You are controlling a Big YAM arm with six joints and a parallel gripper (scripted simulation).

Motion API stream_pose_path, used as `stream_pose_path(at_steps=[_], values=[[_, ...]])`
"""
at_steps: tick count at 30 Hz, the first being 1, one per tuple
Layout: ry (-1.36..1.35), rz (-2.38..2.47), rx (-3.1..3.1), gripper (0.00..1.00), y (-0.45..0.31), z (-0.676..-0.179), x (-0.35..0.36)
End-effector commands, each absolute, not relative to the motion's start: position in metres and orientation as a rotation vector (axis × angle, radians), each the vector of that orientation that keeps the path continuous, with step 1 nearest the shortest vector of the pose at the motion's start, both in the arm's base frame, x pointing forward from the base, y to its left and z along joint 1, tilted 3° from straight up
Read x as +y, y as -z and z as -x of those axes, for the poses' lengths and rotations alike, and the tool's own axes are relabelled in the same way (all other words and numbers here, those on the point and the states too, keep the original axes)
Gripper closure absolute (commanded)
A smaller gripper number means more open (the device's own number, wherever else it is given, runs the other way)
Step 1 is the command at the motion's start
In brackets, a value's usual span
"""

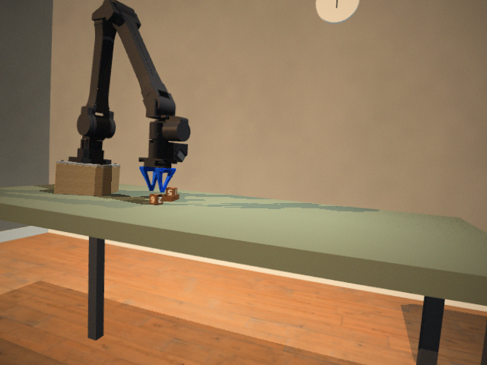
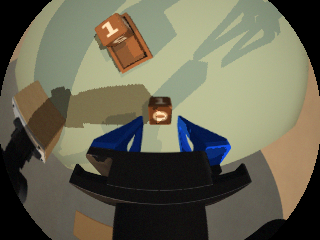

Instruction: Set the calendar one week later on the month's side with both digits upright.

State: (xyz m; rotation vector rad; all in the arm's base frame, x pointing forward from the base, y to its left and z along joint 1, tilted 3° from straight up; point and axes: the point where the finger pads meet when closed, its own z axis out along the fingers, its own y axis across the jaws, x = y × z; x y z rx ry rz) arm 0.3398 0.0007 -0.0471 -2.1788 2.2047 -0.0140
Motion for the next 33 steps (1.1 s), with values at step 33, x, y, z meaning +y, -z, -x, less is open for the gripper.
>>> stream_pose_path(at_steps=[33], values=[[0.061,2.148,2.182,0.54,0.064,-0.355,0.0]])
